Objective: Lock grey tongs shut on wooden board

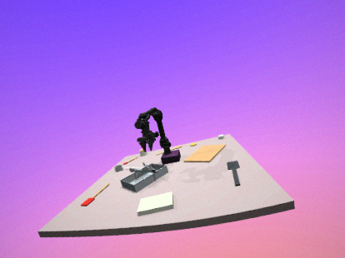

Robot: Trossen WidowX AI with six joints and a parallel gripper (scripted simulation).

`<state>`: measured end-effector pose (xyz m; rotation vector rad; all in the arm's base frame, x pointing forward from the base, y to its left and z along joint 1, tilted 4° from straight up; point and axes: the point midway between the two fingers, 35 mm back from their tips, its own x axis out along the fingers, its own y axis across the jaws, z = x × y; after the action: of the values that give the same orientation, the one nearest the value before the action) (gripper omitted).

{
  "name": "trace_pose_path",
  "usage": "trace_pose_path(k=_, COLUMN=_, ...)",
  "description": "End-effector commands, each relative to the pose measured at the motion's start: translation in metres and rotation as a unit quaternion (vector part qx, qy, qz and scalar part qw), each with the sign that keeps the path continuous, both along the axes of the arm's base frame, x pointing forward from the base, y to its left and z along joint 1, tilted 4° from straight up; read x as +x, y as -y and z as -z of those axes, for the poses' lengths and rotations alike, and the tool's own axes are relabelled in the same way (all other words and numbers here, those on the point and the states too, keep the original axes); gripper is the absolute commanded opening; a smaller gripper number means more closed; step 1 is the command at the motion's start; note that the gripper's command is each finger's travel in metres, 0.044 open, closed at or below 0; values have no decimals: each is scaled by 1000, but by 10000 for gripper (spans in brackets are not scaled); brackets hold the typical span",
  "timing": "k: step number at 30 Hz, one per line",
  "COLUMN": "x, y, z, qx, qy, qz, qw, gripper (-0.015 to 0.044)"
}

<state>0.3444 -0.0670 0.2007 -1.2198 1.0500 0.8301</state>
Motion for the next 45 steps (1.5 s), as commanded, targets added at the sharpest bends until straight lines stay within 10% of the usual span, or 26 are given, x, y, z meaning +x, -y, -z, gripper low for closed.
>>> trace_pose_path(k=1, x=-12, y=36, z=60, qx=65, qy=-82, qz=174, qw=979, gripper=440)
trace_pose_path(k=45, x=-16, y=58, z=129, qx=92, qy=-121, qz=263, qw=953, gripper=440)
